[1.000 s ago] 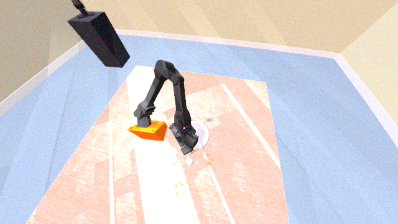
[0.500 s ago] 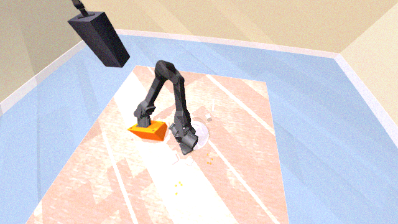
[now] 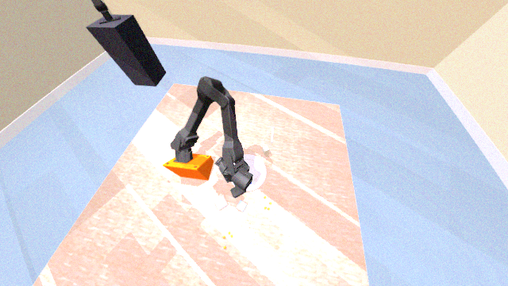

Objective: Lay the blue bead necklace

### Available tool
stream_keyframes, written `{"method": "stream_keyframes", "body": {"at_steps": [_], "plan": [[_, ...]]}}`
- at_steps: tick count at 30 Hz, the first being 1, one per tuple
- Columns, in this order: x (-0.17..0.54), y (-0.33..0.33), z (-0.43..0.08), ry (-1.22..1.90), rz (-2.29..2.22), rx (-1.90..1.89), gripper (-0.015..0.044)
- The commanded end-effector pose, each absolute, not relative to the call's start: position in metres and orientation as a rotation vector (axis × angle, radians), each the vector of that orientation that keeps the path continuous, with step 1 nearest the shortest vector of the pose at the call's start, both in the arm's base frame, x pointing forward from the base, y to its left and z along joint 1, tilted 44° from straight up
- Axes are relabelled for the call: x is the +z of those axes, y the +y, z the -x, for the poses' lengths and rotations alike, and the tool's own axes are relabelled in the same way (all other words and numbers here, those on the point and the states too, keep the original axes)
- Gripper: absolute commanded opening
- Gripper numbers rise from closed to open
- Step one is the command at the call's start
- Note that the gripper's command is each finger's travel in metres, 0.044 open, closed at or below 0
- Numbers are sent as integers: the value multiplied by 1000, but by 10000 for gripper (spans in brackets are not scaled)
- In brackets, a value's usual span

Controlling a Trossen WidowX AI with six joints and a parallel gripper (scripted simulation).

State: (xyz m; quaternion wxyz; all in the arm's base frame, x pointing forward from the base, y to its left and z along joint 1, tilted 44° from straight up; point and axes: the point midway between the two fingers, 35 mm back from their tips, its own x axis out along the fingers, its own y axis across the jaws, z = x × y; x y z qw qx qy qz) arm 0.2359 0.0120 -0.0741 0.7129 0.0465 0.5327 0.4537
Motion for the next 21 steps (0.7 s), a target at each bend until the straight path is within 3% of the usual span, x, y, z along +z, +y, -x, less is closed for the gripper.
{"method": "stream_keyframes", "body": {"at_steps": [1, 18, 21], "plan": [[-74, 11, -237, 1181, -97, 1006, 440], [-74, 11, -237, 1181, -97, 1006, 440], [-71, 6, -247, 1184, -103, 1002, 361]]}}
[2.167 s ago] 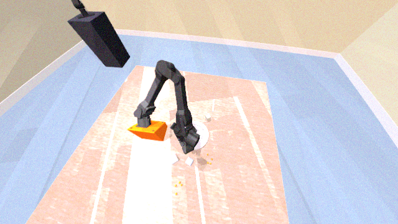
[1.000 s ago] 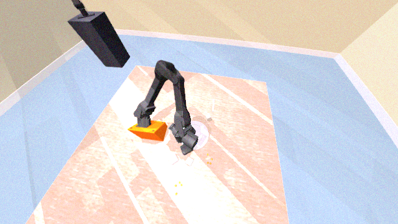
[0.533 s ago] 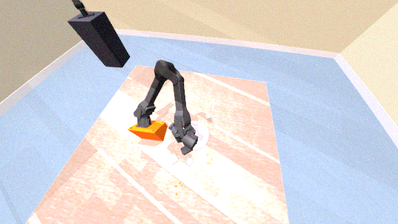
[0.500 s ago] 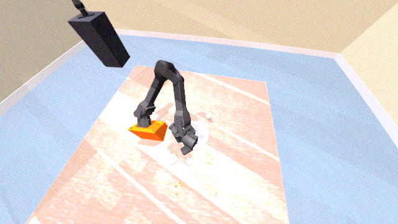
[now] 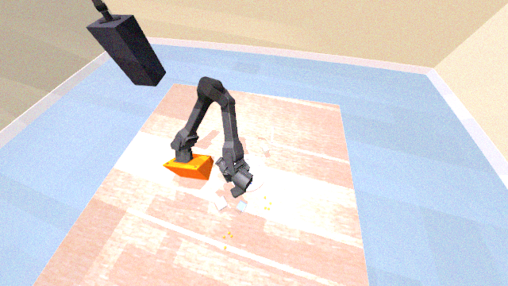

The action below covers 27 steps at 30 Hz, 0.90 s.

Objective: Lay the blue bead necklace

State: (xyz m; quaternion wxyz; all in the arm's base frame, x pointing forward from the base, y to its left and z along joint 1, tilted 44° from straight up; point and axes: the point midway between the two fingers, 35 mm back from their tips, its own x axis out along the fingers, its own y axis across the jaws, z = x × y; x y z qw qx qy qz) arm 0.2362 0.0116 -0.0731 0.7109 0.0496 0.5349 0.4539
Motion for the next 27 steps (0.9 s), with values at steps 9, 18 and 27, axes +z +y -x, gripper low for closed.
{"method": "stream_keyframes", "body": {"at_steps": [9, 18, 27], "plan": [[-48, -24, -300, 1203, -133, 976, 125], [-50, -21, -298, 1201, -134, 979, 120], [-58, -14, -300, 1202, -134, 978, 120]]}}
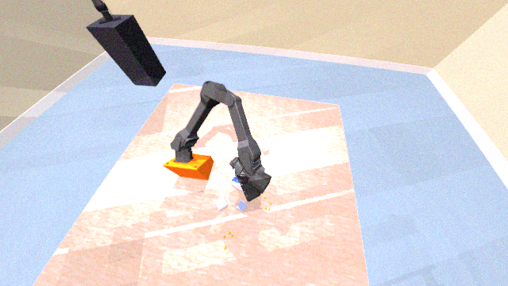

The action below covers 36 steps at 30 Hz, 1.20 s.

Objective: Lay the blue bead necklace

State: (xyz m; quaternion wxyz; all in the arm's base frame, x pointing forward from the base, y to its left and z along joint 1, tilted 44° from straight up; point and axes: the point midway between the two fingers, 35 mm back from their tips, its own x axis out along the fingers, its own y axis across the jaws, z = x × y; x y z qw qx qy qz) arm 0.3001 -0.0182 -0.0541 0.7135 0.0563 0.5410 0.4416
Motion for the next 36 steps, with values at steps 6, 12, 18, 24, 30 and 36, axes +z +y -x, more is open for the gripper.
{"method": "stream_keyframes", "body": {"at_steps": [6, 12, 18, 24, 30, 36], "plan": [[-65, -7, -301, 1202, -134, 977, 120], [-72, -1, -302, 1203, -134, 977, 120], [-76, 3, -302, 1203, -135, 977, 120], [-74, 1, -304, 1200, -124, 978, 15], [-74, 1, -304, 1200, -124, 978, 0], [-74, 1, -304, 1200, -124, 978, 0]]}}
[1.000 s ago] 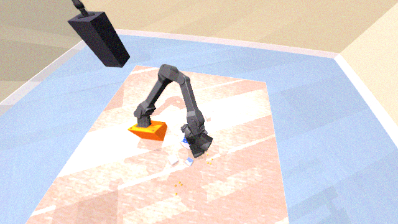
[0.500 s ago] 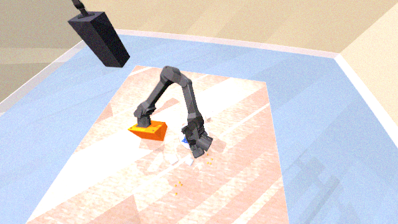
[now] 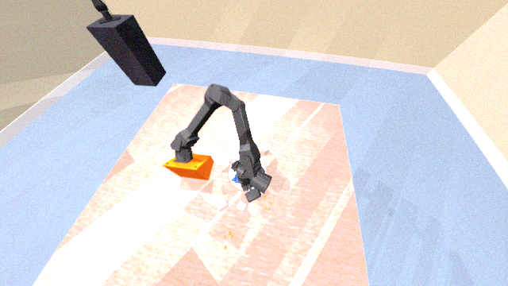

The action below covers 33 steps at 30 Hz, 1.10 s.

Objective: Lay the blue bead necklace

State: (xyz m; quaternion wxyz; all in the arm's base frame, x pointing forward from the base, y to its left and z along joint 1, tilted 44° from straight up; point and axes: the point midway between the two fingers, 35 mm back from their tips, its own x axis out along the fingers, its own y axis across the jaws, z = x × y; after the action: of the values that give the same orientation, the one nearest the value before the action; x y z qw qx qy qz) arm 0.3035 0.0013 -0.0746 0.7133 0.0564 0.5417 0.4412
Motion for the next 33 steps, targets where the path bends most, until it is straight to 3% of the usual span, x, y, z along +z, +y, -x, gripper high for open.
{"method": "stream_keyframes", "body": {"at_steps": [1, 33], "plan": [[-74, 1, -304, 1200, -124, 978, 0], [-78, -12, -311, 1203, -134, 976, 0]]}}
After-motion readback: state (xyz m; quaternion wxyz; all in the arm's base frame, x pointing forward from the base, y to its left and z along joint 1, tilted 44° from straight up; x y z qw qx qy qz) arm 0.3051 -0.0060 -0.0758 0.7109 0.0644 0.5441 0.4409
